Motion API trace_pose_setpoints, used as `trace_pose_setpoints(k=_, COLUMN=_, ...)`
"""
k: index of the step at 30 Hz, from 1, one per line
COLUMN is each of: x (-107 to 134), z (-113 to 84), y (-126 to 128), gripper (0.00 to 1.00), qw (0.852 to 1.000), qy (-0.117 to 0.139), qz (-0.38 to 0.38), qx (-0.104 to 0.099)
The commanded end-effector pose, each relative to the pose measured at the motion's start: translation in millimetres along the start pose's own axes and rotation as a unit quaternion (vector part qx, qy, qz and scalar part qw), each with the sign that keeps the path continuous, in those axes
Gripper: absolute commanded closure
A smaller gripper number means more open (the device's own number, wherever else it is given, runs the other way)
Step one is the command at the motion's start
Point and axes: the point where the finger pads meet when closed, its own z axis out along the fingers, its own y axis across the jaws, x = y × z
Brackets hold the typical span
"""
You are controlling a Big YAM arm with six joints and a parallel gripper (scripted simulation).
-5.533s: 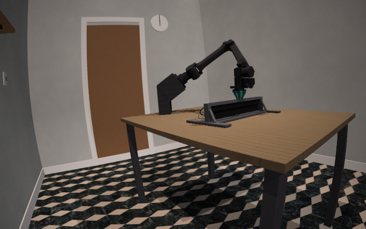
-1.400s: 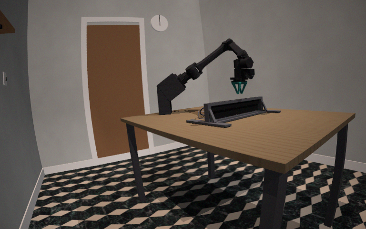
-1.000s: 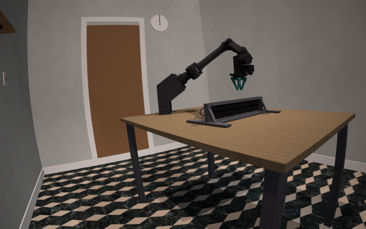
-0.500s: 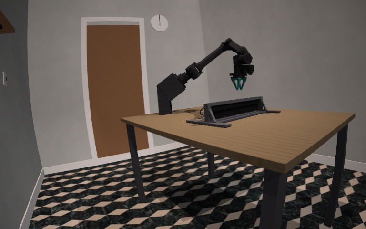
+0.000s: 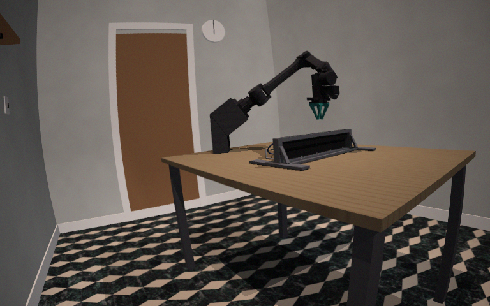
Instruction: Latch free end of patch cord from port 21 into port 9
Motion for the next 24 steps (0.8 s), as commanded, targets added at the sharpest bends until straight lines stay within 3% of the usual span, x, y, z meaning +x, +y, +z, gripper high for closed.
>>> trace_pose_setpoints(k=1, x=-14.5, z=-27.5, y=-2.1, gripper=1.00, qw=1.000, qy=-0.025, qz=-0.004, qx=0.010)
trace_pose_setpoints(k=24, x=-14.6, z=-26.4, y=-5.1, gripper=1.00, qw=1.000, qy=-0.024, qz=-0.002, qx=0.010)
